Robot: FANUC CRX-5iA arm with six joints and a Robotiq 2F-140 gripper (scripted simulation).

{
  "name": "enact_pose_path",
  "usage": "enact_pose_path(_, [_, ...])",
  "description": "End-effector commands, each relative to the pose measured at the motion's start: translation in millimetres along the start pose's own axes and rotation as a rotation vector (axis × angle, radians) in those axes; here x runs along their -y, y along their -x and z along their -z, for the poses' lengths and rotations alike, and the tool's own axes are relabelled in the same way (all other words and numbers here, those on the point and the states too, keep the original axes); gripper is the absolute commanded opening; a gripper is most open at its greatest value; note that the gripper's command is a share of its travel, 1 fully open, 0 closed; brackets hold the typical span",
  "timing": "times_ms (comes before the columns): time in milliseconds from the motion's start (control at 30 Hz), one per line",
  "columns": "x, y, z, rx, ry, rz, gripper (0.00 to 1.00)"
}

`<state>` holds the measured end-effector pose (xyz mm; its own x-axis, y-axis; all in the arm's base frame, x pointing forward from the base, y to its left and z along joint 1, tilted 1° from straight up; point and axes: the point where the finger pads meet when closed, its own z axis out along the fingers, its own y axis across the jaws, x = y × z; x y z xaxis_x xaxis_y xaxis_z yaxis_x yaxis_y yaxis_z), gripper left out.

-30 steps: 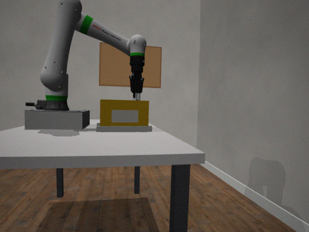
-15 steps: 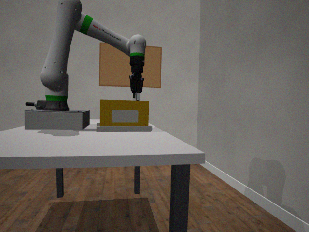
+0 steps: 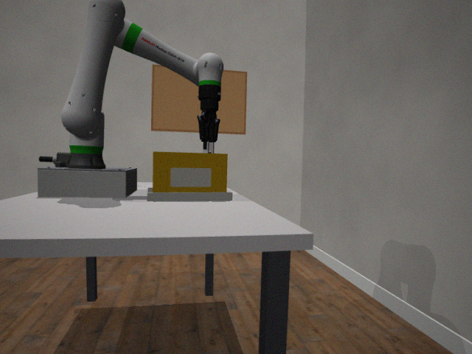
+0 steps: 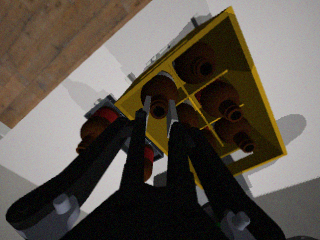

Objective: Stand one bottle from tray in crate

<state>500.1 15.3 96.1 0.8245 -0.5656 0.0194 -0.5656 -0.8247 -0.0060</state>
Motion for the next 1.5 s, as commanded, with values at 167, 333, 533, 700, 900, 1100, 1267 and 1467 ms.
enact_pose_path(167, [0.1, -0.1, -0.3, 0.0, 0.0, 0.0, 0.0])
enact_pose_path(333, [0.1, -0.1, -1.2, 0.0, 0.0, 0.0, 0.0])
enact_pose_path(533, [0.1, -0.2, -3.0, 0.0, 0.0, 0.0, 0.0])
enact_pose_path(700, [0.1, -0.1, -4.1, 0.0, 0.0, 0.0, 0.0])
enact_pose_path(900, [0.1, -0.2, -6.8, 0.0, 0.0, 0.0, 0.0])
enact_pose_path(1100, [0.1, -0.2, -9.7, 0.0, 0.0, 0.0, 0.0])
enact_pose_path(1267, [0.1, -0.2, -11.2, 0.0, 0.0, 0.0, 0.0])
enact_pose_path(1467, [0.1, -0.2, -13.9, 0.0, 0.0, 0.0, 0.0])
